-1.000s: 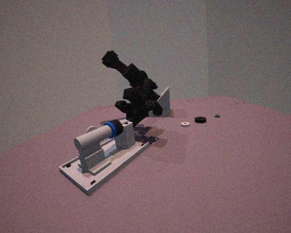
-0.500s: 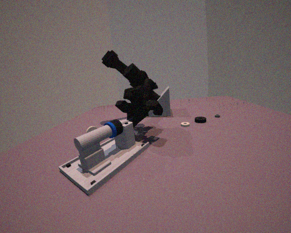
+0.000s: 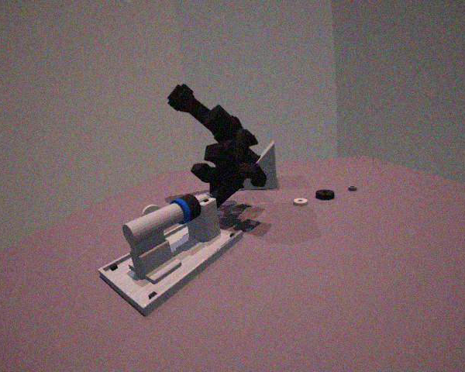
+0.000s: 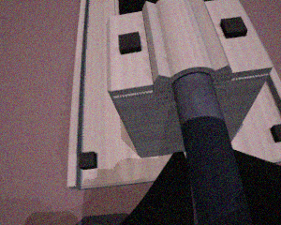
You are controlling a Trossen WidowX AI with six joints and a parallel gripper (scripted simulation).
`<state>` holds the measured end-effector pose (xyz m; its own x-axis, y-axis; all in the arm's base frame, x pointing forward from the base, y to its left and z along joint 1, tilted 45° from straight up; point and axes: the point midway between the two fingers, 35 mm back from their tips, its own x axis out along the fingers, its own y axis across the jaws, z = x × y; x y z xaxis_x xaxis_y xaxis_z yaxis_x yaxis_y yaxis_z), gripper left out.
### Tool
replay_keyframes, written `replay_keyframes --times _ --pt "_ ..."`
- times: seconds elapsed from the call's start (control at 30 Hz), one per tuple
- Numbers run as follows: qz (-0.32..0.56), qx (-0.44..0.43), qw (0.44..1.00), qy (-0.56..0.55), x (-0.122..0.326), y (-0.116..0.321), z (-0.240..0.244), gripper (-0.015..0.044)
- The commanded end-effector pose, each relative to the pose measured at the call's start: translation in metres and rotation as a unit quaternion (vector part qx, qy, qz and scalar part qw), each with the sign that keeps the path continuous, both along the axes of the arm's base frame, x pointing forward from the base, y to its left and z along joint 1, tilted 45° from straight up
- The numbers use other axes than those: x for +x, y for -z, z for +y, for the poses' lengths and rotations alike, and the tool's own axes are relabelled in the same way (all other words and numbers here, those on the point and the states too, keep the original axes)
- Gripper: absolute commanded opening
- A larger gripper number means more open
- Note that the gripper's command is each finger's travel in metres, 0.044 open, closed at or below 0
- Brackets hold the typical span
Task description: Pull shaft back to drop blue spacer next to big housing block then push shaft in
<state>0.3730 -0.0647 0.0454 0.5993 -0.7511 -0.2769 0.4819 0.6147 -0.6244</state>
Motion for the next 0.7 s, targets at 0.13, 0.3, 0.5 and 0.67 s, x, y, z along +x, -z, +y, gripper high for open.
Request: replay_keyframes --times 0.13,0.3,0.5,0.67 --pt "0.0 0.0 1.0 0.001 -0.0059 0.0023 0.0019 0.0" --pt "0.0 0.0 1.0 0.001 -0.0051 0.002 0.0016 0.0" --pt "0.0 0.0 1.0 0.001 -0.0058 0.0023 0.0019 0.0" --pt "0.0 0.0 1.0 0.001 -0.0064 0.0025 0.0021 0.0"
